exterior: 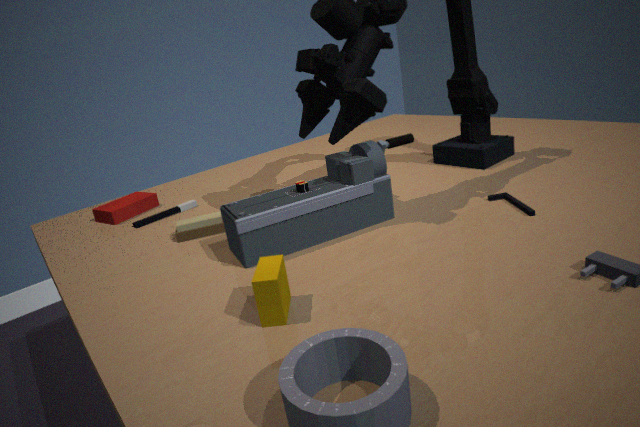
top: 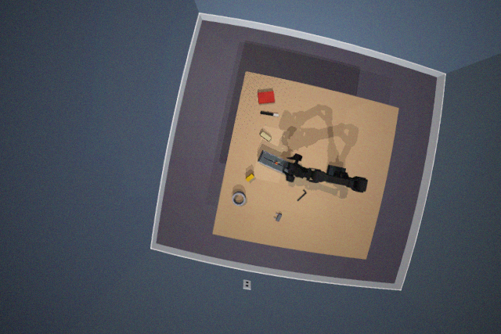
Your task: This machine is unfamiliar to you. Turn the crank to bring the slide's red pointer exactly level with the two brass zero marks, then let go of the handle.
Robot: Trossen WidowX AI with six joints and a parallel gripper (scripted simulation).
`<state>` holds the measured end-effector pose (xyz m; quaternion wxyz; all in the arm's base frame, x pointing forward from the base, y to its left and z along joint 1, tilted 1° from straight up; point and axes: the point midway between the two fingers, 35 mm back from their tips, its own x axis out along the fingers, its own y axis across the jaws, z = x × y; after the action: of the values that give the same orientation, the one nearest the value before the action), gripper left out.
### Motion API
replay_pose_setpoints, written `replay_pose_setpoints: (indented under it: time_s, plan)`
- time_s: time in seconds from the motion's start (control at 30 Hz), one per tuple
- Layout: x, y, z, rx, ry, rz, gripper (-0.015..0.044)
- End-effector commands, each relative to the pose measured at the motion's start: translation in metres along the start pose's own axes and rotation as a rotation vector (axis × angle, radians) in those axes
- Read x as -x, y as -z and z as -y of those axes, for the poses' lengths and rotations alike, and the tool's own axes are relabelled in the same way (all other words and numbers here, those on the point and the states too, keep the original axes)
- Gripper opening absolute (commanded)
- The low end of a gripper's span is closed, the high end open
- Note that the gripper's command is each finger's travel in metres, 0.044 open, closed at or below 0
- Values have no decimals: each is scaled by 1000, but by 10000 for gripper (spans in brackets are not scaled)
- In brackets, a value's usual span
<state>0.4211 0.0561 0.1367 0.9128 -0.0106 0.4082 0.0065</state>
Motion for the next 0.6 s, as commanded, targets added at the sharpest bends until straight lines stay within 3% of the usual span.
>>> replay_pose_setpoints:
  time_s: [0.0, 0.17, 0.4, 0.57]
  plan:
    - [-1, 0, -1, 4, -7, 0, 440]
    - [2, -3, -1, 4, -6, 1, 440]
    - [35, -31, 0, 0, -1, 1, 440]
    - [45, -27, -6, -6, 4, 3, 440]
